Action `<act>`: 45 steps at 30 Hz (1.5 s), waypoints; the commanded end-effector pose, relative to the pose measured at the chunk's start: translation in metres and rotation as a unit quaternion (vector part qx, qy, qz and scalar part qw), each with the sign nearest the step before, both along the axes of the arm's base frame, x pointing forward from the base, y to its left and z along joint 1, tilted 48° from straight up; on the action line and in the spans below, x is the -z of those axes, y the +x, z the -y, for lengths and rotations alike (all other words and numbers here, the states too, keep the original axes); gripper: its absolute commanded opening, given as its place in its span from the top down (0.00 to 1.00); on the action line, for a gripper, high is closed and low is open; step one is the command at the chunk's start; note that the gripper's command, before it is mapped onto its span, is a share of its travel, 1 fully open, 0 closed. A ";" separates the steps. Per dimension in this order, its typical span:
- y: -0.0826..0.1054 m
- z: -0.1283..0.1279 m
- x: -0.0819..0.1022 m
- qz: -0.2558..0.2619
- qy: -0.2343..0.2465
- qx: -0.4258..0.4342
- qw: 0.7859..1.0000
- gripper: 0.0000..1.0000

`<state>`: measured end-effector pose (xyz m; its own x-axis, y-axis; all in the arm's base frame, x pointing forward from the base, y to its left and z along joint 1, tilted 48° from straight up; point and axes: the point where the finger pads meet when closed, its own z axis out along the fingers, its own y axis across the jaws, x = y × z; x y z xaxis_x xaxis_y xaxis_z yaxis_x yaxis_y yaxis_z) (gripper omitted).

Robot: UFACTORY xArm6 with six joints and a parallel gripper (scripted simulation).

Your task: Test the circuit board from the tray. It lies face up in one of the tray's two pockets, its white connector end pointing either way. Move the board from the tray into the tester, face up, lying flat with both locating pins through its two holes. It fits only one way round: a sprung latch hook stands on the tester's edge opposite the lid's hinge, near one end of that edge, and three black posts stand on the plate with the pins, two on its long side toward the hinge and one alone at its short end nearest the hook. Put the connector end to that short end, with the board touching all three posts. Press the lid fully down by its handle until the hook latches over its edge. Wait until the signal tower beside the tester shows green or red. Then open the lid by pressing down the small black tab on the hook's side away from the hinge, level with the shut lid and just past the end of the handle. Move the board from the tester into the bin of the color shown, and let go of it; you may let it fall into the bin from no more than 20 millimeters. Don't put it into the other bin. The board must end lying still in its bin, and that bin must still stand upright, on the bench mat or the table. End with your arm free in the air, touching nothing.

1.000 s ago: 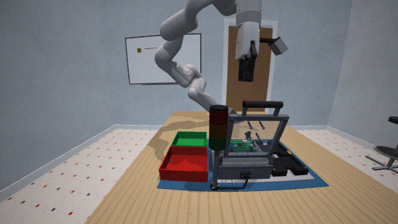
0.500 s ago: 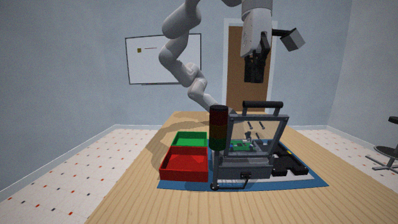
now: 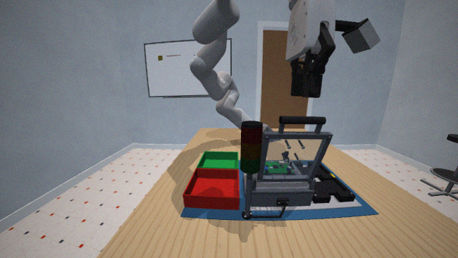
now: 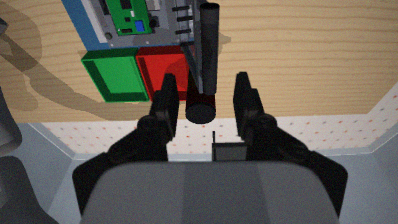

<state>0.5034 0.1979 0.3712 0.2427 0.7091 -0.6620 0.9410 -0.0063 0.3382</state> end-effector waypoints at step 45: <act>0.010 0.017 0.015 -0.001 0.000 0.001 1.000 0.49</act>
